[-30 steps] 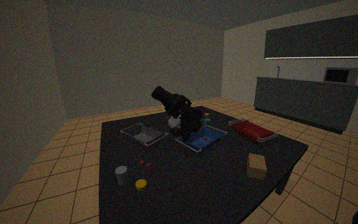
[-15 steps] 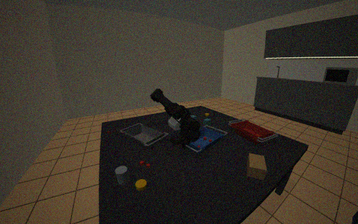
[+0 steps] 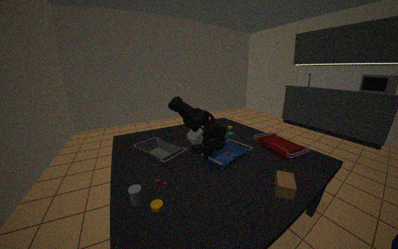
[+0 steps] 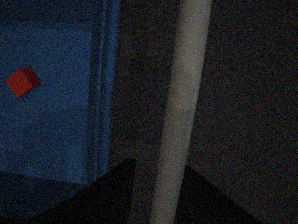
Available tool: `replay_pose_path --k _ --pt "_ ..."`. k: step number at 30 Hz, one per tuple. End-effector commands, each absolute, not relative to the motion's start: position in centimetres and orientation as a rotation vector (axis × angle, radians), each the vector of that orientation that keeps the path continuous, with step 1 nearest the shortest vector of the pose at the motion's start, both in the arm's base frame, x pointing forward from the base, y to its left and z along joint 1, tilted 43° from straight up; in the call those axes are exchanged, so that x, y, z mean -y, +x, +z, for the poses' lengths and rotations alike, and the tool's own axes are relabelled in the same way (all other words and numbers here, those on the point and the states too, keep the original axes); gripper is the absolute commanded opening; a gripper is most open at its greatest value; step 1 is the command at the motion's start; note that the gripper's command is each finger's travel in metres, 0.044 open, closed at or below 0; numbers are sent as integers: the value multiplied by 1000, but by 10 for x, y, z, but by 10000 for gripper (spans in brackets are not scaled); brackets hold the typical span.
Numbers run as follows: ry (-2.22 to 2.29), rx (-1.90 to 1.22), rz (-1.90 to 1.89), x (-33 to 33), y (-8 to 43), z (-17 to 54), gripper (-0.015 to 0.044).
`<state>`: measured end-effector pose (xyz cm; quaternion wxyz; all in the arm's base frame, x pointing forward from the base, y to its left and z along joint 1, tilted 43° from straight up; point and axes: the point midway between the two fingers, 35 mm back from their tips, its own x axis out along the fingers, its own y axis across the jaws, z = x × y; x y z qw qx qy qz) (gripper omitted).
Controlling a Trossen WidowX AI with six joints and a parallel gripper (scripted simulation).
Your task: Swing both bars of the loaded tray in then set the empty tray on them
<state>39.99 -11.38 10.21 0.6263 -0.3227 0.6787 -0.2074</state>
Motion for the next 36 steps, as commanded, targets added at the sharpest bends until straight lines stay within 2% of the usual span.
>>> replay_pose_path --k 1,17,28,36 --pt "-729 -1564 -453 97 398 92 89" --pt "-728 -1564 -452 82 390 49 89" --pt "-727 -1565 -451 55 392 84 89" --pt "-735 -1569 -445 58 392 78 89"
